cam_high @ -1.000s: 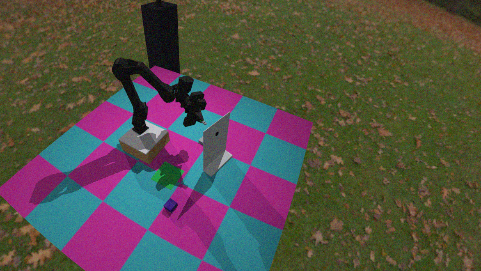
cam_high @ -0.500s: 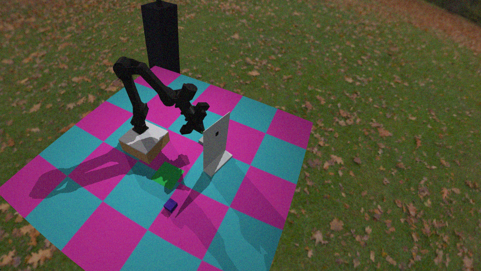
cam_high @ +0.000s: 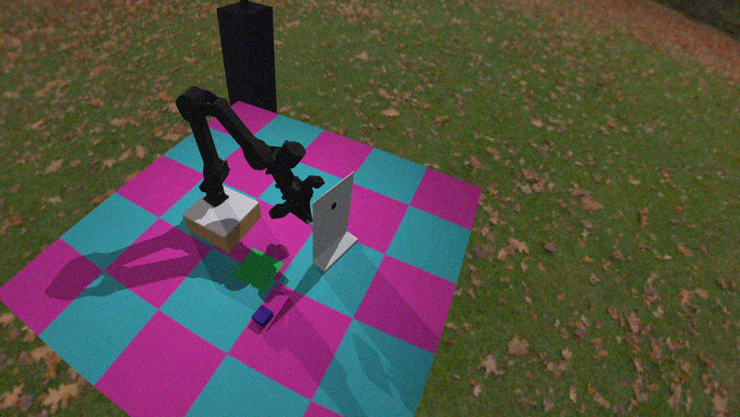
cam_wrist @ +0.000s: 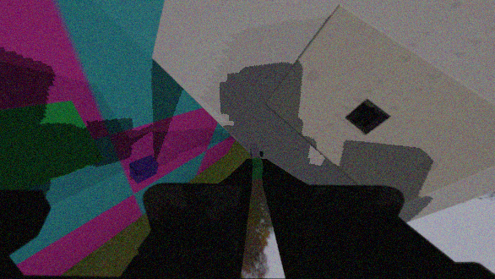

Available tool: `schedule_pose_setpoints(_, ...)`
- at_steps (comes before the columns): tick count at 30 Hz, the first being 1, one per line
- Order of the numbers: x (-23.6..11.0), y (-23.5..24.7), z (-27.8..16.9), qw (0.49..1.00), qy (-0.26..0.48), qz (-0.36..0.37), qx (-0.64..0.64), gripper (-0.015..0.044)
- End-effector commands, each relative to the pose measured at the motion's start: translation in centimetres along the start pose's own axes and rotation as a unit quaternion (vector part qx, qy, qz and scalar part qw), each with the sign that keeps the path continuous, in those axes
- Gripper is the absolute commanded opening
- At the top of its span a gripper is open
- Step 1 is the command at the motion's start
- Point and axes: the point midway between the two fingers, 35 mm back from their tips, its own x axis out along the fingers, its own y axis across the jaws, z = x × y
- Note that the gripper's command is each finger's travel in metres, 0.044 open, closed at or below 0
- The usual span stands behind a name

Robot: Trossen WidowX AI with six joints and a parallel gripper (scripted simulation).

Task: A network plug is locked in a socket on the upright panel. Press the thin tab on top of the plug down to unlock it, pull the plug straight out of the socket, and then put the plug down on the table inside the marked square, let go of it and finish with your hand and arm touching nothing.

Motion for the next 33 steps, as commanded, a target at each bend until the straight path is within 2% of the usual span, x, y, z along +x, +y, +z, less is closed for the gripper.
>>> schedule_pose_setpoints(1,1.0,1.0,-0.4,0.999,-0.016,0.021,-0.025,0.0)
schedule_pose_setpoints(17,3.5,5.2,-1.9,0.988,-0.086,0.096,-0.09,0.0)
schedule_pose_setpoints(33,4.5,9.7,-3.5,0.966,-0.17,0.154,-0.118,0.0)
